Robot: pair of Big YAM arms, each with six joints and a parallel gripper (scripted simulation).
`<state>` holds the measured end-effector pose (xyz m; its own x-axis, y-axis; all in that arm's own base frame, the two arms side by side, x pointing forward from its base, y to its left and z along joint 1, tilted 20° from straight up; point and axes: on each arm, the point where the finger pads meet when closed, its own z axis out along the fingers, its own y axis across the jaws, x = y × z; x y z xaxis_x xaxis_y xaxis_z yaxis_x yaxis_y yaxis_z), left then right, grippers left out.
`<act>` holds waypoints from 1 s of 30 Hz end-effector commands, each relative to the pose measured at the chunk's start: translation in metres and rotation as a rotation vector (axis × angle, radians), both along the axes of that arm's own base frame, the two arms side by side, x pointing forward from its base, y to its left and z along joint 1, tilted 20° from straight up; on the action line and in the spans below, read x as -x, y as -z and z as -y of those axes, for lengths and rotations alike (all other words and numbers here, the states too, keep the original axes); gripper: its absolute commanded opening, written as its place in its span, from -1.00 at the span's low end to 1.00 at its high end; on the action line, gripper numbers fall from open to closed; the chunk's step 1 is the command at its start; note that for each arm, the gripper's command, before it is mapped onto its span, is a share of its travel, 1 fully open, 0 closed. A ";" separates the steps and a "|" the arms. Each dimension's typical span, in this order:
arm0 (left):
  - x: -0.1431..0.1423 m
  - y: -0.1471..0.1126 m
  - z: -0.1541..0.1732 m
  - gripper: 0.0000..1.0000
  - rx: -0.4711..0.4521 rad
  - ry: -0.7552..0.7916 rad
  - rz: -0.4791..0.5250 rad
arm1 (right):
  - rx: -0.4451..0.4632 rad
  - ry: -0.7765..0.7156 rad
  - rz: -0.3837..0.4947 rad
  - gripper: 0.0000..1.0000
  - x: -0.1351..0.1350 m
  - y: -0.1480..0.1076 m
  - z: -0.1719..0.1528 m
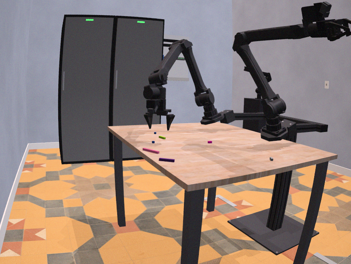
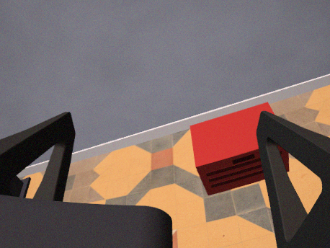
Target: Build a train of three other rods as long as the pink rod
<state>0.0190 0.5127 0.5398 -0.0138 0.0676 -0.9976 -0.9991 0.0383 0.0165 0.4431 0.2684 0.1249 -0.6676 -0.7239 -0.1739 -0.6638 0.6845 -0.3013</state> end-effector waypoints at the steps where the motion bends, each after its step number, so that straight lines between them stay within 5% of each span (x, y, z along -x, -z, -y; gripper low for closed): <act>1: 0.007 -0.011 0.007 1.00 -0.031 -0.016 0.017 | -0.023 -0.020 0.037 1.00 -0.012 -0.026 -0.012; 17: 0.007 -0.011 0.007 1.00 -0.031 -0.016 0.017 | -0.025 -0.018 0.039 1.00 -0.011 -0.027 -0.012; 30: 0.007 -0.011 0.007 1.00 -0.031 -0.016 0.017 | -0.123 0.253 0.053 1.00 0.022 -0.008 -0.010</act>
<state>0.0190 0.5127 0.5398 -0.0138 0.0676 -0.9976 -0.9991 0.0383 0.0165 0.4196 0.2719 0.1203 -0.7748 -0.5924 -0.2207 -0.5390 0.8015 -0.2591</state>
